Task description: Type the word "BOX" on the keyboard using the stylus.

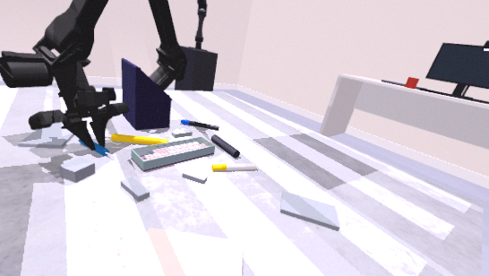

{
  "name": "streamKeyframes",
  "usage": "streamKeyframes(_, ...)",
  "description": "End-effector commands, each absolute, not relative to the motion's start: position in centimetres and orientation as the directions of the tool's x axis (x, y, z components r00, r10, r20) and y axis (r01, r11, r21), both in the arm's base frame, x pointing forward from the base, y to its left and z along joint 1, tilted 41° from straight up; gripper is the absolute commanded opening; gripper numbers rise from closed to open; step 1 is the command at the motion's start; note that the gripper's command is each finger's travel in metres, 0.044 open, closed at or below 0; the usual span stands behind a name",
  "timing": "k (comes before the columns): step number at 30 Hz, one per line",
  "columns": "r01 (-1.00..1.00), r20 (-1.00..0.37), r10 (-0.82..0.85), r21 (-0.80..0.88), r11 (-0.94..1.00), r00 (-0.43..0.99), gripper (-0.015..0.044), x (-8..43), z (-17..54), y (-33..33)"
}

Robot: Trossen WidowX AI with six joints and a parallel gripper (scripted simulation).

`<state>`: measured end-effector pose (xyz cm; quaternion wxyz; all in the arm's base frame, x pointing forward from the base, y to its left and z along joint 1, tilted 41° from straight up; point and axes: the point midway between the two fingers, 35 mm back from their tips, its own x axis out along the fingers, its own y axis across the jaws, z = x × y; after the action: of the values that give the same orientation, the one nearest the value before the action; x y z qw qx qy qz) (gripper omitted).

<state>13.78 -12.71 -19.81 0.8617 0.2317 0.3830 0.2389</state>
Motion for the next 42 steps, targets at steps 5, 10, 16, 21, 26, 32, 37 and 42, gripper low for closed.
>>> streamKeyframes(5, -0.235, -0.551, 0.589, 0.581, 0.779, 0.592, 0.0000, 13.8, -19.8, -12.8)
streamKeyframes(10, -0.235, -0.551, 0.589, 0.581, 0.779, 0.592, 0.0000, 13.8, -19.7, -12.8)
streamKeyframes(16, -0.234, -0.551, 0.588, 0.581, 0.780, 0.592, 0.0000, 13.5, -18.0, -14.4)
streamKeyframes(21, -0.233, -0.551, 0.588, 0.581, 0.779, 0.592, 0.0000, 13.1, -16.0, -15.8)
streamKeyframes(26, -0.233, -0.551, 0.588, 0.582, 0.779, 0.592, 0.0000, 13.1, -16.0, -15.9)
streamKeyframes(32, -0.249, -0.580, 0.645, 0.617, 0.747, 0.497, 0.0000, 13.9, -15.9, -15.5)
streamKeyframes(37, -0.272, -0.608, 0.695, 0.645, 0.714, 0.384, 0.0000, 14.7, -15.4, -15.2)
streamKeyframes(42, -0.294, -0.631, 0.727, 0.665, 0.686, 0.270, 0.0000, 15.6, -14.7, -14.8)
